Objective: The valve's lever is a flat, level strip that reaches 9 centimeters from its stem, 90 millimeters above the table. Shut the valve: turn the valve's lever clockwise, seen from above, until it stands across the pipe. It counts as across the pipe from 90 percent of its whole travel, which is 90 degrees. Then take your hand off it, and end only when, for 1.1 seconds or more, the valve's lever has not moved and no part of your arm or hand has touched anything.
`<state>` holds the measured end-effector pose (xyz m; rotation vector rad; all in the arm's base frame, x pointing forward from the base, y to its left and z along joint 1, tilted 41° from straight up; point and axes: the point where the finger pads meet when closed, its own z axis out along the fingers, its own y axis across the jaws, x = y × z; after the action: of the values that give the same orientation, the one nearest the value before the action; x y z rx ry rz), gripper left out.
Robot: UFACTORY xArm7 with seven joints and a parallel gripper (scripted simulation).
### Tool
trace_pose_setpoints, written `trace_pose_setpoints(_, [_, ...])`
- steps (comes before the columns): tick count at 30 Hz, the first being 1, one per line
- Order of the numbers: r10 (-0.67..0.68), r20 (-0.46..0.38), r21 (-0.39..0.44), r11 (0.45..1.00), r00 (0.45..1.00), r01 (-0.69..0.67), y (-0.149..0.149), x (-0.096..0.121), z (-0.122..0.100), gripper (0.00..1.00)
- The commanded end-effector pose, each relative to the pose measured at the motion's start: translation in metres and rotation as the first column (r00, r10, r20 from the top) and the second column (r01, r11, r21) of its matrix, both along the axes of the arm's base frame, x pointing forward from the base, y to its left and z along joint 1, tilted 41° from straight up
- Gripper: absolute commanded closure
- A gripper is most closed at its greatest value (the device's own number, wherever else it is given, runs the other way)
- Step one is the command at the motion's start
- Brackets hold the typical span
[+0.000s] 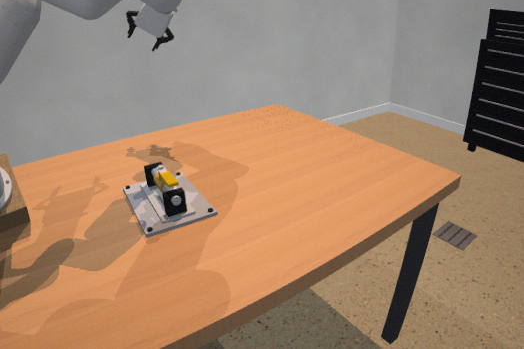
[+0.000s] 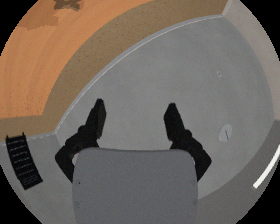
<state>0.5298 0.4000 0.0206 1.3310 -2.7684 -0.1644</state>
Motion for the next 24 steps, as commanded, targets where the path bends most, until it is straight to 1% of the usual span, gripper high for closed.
trace_pose_setpoints(1, [0.003,0.003,0.004,1.0,1.0,-0.003,0.002,0.0,0.002,0.0])
trace_pose_setpoints(19, [0.004,0.005,0.001,1.0,1.0,-0.004,0.001,0.0,0.003,0.0])
trace_pose_setpoints(22, [0.021,0.02,-0.034,0.999,1.0,-0.02,-0.015,0.003,0.013,0.0])
trace_pose_setpoints(24, [0.046,0.042,-0.088,0.995,0.998,-0.042,-0.041,0.006,0.03,0.0])
